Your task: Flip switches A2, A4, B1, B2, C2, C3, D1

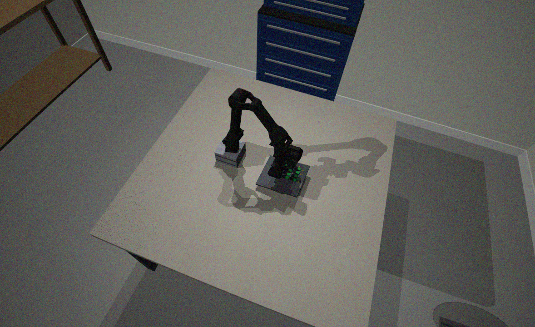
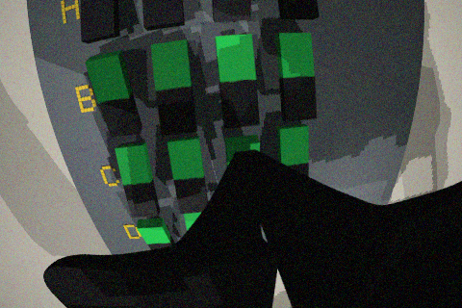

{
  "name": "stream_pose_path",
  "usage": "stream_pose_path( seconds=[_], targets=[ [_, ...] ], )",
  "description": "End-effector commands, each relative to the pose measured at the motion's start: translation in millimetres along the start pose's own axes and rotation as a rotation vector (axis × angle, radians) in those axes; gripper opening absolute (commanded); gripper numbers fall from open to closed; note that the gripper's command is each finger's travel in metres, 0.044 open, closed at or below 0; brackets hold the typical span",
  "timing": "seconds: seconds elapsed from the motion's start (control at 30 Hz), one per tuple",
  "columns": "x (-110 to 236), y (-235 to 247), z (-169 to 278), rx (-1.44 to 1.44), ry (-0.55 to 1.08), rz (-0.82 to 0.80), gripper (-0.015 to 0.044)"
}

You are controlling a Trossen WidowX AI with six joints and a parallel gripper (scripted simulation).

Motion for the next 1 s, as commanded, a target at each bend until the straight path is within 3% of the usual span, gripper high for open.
stream_pose_path(
  seconds=[0.0, 0.97],
  targets=[
    [-0.8, 0.2, -0.2, 0.002, -0.001, -0.001, 0.0],
    [-4.7, 0.2, -0.3, 0.002, -0.001, -0.001, 0.0]
  ],
)
Point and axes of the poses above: the point midway between the two fingers, 35 mm back from their tips, its own x axis back along the fingers, its own y axis across the jaws, z = x × y, the point moved 4 cm from there along x, back along the fingers, and after that the axes turned 10 degrees about x, right-handed, at the moved point
